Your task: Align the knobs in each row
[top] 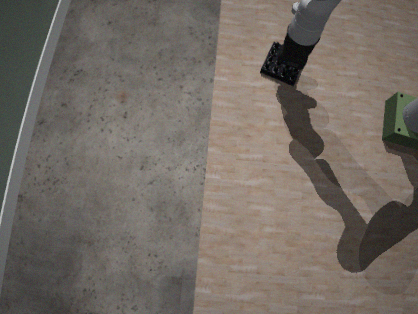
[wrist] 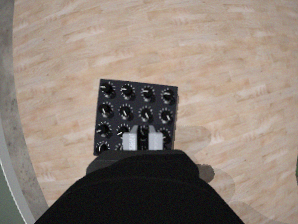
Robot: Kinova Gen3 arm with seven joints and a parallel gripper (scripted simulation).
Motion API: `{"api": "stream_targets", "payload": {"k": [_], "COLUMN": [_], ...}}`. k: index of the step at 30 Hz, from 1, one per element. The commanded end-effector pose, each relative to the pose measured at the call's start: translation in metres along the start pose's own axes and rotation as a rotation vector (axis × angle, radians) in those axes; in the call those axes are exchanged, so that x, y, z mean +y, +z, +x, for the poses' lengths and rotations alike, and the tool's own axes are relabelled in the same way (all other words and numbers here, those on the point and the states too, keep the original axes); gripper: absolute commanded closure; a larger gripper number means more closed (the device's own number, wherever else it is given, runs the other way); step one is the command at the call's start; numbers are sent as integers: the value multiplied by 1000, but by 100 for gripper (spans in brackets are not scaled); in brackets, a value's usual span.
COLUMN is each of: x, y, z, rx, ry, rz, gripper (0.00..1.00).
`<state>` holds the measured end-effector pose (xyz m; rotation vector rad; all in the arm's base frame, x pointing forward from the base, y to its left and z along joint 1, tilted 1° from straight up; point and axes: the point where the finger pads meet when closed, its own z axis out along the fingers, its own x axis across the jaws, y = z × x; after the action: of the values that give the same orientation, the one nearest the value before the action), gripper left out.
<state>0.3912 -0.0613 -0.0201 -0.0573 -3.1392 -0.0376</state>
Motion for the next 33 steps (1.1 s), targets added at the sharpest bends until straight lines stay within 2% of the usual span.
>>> {"api": "stream_targets", "payload": {"k": [1,24,33], "x": [-2,-2,-2], "y": [1,1,1], "z": [2,4,4], "rx": [1,4,5], "ry": [-42,-345,-533], "rz": [1,1,0], "gripper": [70,70,70]}}
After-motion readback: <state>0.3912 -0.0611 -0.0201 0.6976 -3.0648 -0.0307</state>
